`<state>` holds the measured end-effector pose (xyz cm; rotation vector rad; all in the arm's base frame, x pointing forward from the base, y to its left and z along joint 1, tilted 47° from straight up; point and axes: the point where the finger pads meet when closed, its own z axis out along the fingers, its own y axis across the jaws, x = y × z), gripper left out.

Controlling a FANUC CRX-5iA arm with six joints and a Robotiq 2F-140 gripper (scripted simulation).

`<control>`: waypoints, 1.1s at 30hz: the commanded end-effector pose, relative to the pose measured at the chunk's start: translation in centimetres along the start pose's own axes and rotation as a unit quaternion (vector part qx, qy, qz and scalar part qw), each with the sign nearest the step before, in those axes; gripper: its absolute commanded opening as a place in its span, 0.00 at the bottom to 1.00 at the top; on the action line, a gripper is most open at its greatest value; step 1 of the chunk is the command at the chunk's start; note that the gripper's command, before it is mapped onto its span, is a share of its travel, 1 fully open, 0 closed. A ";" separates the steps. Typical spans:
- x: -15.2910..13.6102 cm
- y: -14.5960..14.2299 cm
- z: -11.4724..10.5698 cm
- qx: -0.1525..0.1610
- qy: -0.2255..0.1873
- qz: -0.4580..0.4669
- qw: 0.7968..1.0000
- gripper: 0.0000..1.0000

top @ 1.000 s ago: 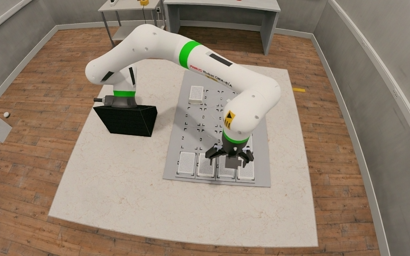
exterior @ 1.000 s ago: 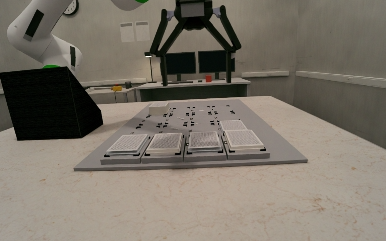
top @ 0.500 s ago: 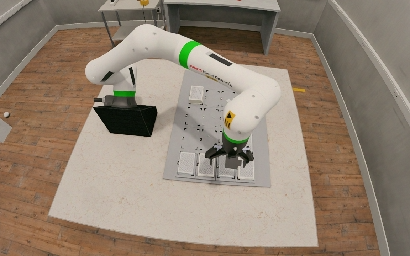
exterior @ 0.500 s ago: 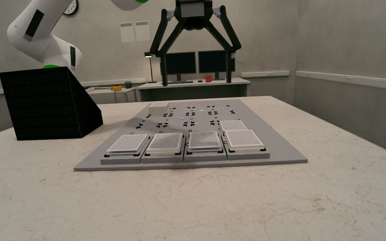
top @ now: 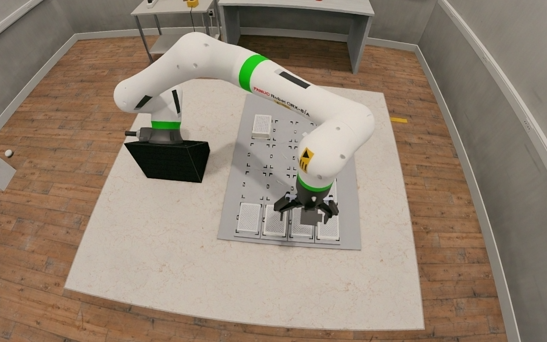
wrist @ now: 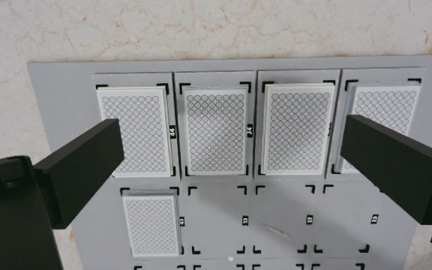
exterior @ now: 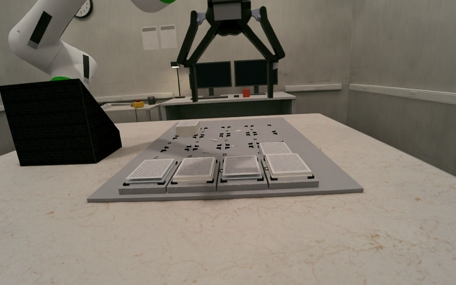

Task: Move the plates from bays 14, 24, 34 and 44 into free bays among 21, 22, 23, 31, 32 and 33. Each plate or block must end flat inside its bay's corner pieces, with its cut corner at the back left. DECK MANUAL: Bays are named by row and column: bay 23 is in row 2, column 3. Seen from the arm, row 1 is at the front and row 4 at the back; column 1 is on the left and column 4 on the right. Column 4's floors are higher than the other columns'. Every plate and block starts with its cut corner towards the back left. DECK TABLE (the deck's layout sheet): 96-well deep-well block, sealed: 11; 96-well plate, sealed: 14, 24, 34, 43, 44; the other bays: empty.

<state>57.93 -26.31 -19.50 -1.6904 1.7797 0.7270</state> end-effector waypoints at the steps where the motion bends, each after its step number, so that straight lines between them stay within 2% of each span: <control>1: 0.0 0.0 -0.2 0.001 0.001 0.000 1.000 1.00; 23: 0.0 -8.0 -0.2 0.001 0.001 0.000 1.000 1.00; 33: 0.0 -10.7 -0.2 0.001 0.001 0.000 1.000 1.00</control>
